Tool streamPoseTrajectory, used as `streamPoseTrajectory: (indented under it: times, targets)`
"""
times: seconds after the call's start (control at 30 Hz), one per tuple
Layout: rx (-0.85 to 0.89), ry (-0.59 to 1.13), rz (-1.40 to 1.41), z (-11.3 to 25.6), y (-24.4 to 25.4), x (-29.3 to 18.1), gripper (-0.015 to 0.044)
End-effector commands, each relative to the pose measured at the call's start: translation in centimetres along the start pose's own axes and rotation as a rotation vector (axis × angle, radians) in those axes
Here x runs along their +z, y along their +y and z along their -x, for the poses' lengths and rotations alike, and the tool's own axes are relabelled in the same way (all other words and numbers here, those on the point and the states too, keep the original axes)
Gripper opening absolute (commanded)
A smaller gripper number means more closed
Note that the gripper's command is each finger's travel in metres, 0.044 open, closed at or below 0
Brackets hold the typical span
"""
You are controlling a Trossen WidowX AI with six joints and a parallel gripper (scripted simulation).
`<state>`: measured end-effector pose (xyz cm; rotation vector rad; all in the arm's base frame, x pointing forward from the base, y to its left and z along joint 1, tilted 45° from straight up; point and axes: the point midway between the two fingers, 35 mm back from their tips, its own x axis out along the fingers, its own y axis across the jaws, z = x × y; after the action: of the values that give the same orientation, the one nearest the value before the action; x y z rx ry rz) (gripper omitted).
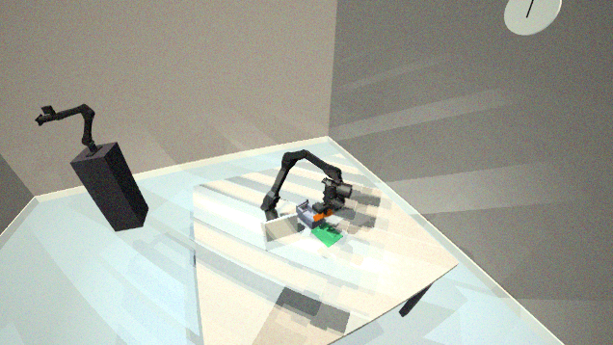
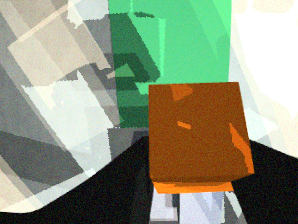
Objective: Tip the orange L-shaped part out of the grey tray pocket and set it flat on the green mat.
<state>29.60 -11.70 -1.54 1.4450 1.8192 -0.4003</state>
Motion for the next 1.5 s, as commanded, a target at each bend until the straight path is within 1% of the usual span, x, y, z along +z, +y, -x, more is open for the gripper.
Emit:
streamPoseTrajectory:
  times: [0.0, 0.13, 0.4, 1.47]
  targets:
    - [0.0, -0.007, 0.004, 0.2, -0.1, 2.0, 0.0]
    - [0.0, -0.008, 0.005, 0.2, -0.2, 3.4, 0.0]
    - [0.0, -0.008, 0.005, 0.0, -0.2, 3.5, 0.0]
    - [0.002, -0.006, 0.005, -4.9, -0.2, 3.5, 0.0]
